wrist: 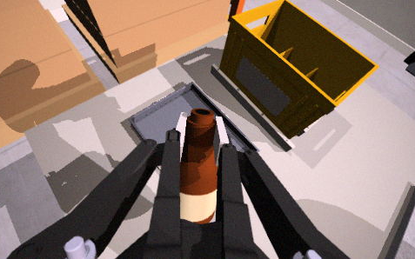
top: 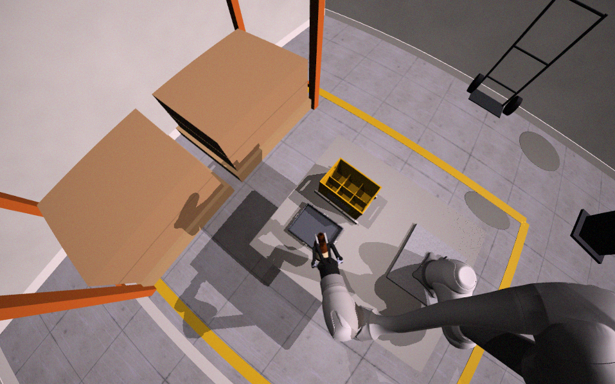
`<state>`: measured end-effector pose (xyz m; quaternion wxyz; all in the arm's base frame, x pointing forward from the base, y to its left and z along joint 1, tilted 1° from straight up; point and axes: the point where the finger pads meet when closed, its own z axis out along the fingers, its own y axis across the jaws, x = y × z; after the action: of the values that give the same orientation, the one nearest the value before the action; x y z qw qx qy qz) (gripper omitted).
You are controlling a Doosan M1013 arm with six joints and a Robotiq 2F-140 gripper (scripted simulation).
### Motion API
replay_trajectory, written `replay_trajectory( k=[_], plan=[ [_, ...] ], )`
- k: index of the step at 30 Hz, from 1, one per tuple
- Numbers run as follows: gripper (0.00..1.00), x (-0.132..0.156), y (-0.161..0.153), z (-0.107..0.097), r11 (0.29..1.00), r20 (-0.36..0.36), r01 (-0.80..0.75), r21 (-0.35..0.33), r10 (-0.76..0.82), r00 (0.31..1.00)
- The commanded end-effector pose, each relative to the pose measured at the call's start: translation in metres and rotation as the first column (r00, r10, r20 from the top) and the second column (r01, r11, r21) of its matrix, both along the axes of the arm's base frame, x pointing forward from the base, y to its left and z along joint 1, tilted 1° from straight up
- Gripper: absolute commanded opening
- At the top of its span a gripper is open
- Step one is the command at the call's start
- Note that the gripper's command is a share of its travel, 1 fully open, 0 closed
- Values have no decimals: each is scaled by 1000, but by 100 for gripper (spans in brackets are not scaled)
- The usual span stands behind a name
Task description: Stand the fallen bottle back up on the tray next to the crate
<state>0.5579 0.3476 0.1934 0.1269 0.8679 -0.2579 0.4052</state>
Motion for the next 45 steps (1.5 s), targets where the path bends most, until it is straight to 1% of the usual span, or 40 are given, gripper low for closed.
replay_trajectory(
  k=[1,24,35,37,45],
  plan=[
    [10,0,0,0,1000,0,0,0,0,1000],
    [10,0,0,0,1000,10,1,-8,-1,1000],
    [10,-1,-1,-2,999,60,5,-46,-2,998],
    [10,-1,-1,-2,999,60,5,-46,-2,998],
    [10,-2,0,-2,997,107,6,-75,2,994]
  ],
)
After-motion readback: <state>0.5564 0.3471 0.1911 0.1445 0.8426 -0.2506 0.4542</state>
